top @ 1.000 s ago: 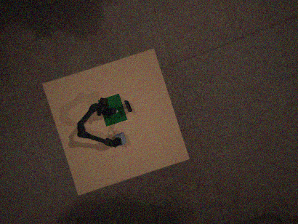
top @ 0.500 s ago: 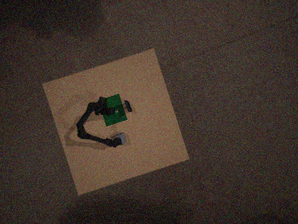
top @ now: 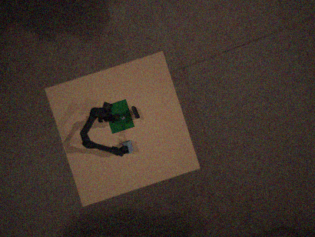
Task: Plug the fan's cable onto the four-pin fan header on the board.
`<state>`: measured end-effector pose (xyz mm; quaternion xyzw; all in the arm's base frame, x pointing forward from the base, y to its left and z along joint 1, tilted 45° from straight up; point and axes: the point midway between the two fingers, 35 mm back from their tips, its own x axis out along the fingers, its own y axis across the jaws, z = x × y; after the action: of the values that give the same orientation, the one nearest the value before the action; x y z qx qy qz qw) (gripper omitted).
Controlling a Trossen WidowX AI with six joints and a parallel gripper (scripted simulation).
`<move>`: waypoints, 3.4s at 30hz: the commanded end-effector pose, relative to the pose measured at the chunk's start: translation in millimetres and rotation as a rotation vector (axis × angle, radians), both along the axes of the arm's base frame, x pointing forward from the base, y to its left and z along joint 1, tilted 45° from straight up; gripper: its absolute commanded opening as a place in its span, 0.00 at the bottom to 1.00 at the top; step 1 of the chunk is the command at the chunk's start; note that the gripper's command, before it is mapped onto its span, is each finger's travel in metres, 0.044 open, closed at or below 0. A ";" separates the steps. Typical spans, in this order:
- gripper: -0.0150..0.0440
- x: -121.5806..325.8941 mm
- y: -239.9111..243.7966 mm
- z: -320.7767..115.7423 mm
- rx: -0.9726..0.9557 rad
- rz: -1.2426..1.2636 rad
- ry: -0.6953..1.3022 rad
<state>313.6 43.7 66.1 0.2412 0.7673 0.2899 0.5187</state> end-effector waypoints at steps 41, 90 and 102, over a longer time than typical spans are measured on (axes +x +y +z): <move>0.25 -19.0 -4.0 -9.3 -0.311 -0.690 0.343; 0.25 -37.1 11.0 -38.7 -0.866 -0.876 -0.092; 0.25 -35.6 13.8 -35.1 -0.918 -0.983 -0.243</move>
<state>276.9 57.9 28.5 0.2815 0.5705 -0.3017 0.7101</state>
